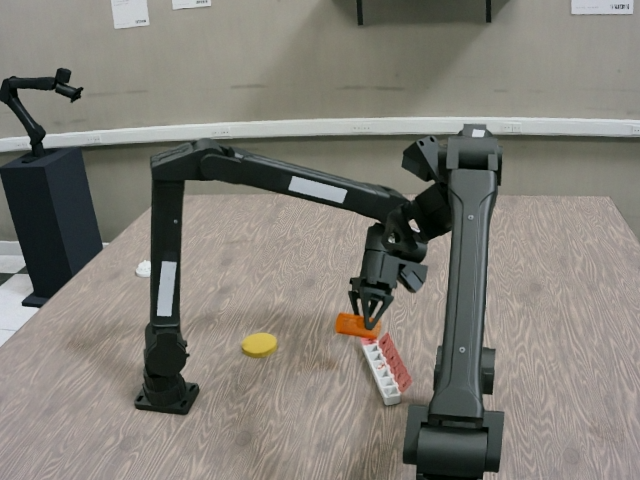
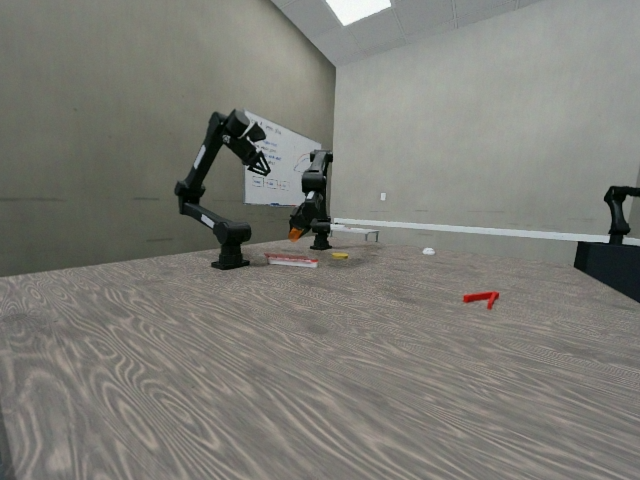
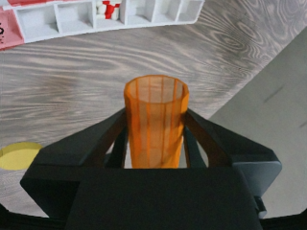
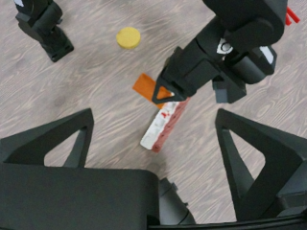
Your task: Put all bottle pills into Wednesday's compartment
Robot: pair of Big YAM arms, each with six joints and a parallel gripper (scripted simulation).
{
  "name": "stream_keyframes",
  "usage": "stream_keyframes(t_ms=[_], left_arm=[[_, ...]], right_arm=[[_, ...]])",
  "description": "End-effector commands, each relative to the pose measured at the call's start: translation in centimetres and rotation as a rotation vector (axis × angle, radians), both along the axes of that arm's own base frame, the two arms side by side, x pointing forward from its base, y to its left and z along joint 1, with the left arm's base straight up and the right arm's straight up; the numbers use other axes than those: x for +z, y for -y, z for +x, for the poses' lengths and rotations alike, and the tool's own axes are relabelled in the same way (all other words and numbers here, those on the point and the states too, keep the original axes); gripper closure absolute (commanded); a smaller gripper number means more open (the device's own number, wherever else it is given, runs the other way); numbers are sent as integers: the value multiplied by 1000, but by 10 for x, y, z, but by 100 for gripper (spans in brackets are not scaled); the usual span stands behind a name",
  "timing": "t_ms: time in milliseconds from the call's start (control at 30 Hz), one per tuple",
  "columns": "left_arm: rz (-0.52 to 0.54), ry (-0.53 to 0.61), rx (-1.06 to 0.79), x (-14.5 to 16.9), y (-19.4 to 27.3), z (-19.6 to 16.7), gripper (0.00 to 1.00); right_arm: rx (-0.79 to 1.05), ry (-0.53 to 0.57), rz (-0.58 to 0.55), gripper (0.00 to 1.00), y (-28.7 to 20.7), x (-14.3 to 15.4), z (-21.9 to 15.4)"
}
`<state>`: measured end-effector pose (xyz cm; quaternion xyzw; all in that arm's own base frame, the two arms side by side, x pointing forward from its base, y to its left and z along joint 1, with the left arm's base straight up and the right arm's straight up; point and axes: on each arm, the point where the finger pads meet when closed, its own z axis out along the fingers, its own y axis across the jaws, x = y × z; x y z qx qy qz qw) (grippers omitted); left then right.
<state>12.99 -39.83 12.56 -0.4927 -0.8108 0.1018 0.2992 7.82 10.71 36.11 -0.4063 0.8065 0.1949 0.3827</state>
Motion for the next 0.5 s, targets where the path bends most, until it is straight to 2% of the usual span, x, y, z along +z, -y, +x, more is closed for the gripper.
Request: stream_keyframes(t_ms=[0,100,400,467], left_arm=[[-179,78,-13,18,11,28,64],[-209,91,-12,15,8,31,64],[-550,270,4,19,13,82,64],[-580,286,6,19,13,87,64]], right_arm=[[5,39,3,0,-1,25,-6],[3,33,3,0,-1,25,-4],[-95,78,11,0,7,35,14],[-101,63,4,0,9,33,19]])
